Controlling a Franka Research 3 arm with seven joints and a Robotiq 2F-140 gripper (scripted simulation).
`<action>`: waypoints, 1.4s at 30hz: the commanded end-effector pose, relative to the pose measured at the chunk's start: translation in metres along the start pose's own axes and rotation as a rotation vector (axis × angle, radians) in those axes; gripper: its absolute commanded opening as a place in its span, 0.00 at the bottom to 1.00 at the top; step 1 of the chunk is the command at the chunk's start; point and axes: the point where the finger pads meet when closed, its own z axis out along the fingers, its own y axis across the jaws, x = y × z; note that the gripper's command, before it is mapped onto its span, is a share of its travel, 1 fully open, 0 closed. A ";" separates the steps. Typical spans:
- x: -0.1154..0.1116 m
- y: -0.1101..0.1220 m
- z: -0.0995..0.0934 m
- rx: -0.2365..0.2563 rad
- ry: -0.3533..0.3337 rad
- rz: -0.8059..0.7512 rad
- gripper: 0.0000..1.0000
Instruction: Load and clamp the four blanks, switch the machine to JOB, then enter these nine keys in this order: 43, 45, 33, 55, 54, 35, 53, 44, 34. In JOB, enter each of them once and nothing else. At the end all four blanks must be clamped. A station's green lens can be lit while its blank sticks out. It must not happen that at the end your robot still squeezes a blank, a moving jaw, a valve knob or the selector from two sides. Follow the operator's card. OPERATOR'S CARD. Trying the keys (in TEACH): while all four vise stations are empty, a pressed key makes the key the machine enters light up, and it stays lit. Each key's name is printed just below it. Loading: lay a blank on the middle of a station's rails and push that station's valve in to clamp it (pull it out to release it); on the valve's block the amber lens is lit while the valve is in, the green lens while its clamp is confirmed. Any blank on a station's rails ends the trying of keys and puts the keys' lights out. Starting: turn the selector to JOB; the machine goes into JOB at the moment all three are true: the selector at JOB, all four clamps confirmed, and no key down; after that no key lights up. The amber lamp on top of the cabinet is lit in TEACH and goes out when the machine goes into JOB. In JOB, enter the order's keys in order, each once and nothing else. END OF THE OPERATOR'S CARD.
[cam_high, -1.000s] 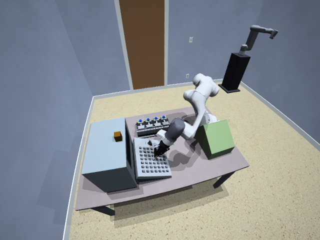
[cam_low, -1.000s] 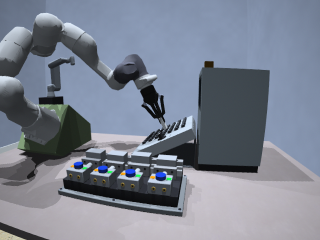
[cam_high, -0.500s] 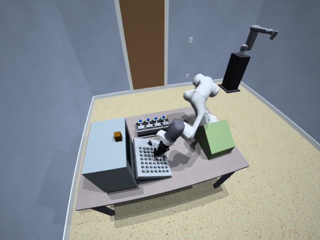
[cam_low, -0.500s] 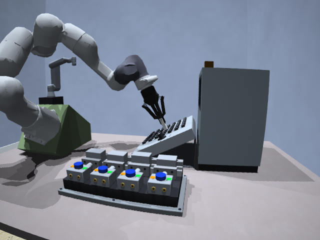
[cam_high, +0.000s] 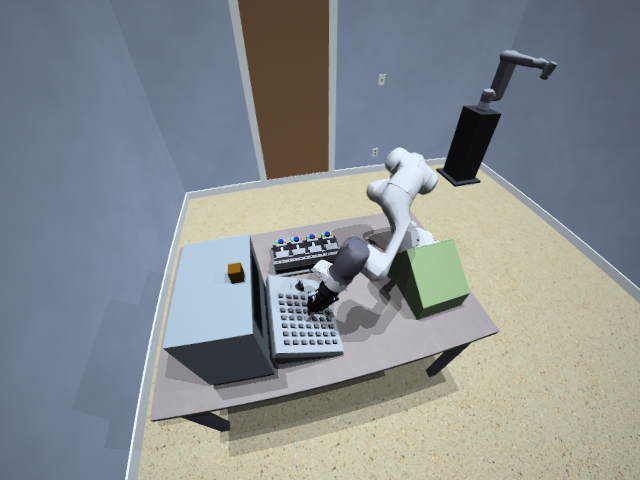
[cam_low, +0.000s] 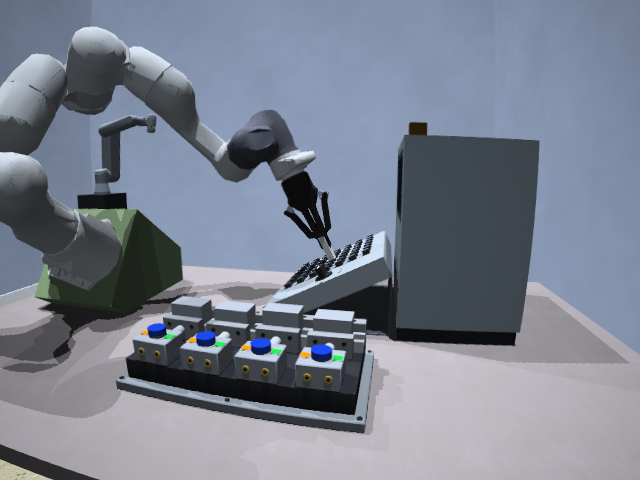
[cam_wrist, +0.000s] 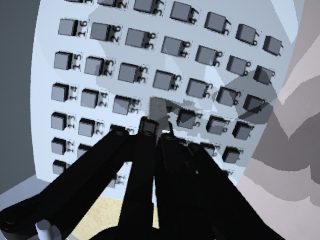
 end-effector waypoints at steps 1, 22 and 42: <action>-0.001 0.001 0.002 0.001 -0.002 -0.004 0.00; -0.001 0.001 -0.003 0.001 -0.002 -0.004 0.00; -0.001 0.001 -0.031 0.001 -0.001 -0.004 0.00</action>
